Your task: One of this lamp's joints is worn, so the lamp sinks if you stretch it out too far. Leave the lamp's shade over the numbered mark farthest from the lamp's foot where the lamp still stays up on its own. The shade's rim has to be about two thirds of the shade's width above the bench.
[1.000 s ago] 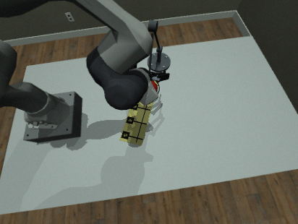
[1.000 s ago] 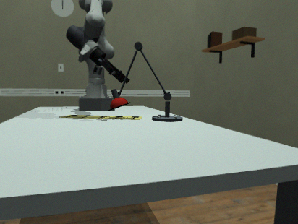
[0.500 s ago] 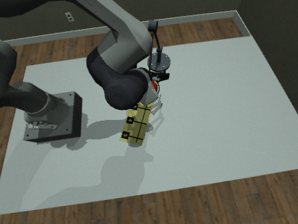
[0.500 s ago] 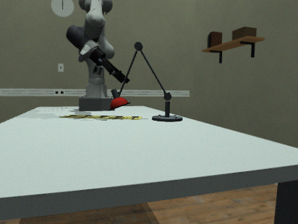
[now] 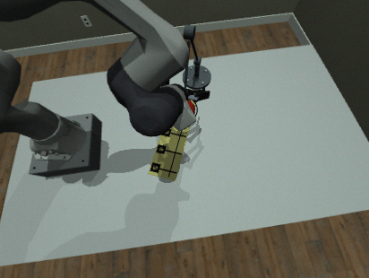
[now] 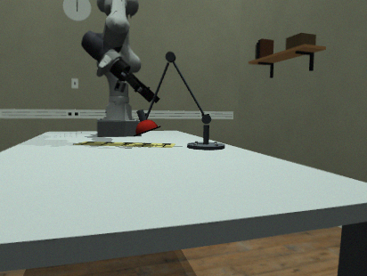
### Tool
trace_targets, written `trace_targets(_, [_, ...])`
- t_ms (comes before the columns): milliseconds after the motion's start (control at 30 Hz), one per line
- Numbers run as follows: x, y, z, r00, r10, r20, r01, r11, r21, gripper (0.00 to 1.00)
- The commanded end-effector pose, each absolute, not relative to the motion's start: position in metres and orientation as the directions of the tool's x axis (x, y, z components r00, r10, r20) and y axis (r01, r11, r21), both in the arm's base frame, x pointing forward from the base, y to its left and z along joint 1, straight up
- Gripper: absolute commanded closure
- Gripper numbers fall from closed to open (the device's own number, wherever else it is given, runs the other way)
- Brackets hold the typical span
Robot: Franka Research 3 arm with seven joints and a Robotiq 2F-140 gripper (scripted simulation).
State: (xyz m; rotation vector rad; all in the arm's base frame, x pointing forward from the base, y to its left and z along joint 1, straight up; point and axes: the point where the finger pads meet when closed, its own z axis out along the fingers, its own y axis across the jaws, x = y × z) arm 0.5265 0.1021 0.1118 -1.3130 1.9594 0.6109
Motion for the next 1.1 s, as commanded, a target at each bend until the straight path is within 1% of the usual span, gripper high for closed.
trace_targets(0, [0.527, 0.102, 0.112, -0.250, -0.601, -0.759, -0.926, 0.378, 0.006, 0.00])
trace_targets(767, [0.527, 0.102, 0.112, -0.250, -0.601, -0.759, -0.926, 0.378, 0.006, 0.00])
trace_targets(1067, [0.515, 0.075, 0.137, -0.250, -0.601, -0.759, -0.926, 0.378, 0.006, 0.00])
